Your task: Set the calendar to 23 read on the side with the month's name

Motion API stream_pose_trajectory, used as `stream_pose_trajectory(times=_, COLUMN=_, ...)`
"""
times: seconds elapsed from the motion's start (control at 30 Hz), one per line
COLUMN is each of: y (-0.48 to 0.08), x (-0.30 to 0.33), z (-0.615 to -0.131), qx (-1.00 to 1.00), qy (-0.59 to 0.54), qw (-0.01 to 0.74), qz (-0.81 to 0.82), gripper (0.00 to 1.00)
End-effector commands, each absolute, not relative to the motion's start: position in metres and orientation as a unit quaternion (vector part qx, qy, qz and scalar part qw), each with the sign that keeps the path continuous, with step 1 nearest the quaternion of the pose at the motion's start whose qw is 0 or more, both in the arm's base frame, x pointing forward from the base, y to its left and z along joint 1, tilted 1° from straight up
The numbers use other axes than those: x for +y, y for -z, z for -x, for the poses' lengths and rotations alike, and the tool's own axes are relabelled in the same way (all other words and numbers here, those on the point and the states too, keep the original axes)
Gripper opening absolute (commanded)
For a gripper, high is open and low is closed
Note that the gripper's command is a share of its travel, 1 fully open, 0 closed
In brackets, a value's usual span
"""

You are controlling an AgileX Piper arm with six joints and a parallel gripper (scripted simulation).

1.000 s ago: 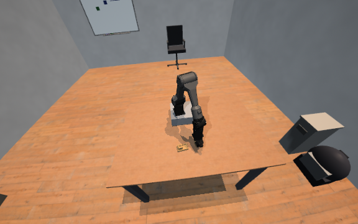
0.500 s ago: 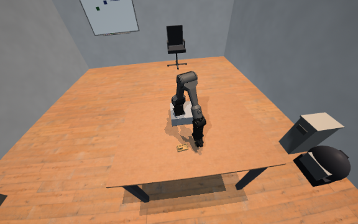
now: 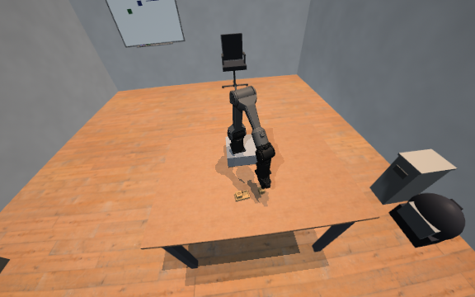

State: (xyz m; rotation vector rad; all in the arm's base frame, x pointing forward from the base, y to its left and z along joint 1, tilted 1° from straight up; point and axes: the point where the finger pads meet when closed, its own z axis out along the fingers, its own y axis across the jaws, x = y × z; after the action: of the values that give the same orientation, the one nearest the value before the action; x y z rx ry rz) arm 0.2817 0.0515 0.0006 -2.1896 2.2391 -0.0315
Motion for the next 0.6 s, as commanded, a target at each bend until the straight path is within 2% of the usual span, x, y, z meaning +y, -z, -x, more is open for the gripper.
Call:
stream_pose_trajectory(times=0.0, y=-0.012, x=0.052, z=-0.283, qx=0.714, qy=0.011, qw=0.007, qz=0.7, gripper=0.61)
stream_pose_trajectory(times=0.4, y=-0.03, x=0.052, z=-0.282, qx=0.714, qy=0.01, qw=0.006, qz=0.7, gripper=0.61)
stream_pose_trajectory(times=0.43, y=-0.03, x=0.052, z=-0.282, qx=0.714, qy=0.01, qw=0.006, qz=0.7, gripper=1.0)
stream_pose_trajectory(times=0.57, y=-0.03, x=0.052, z=-0.282, qx=0.714, qy=0.01, qw=0.006, qz=0.7, gripper=1.0)
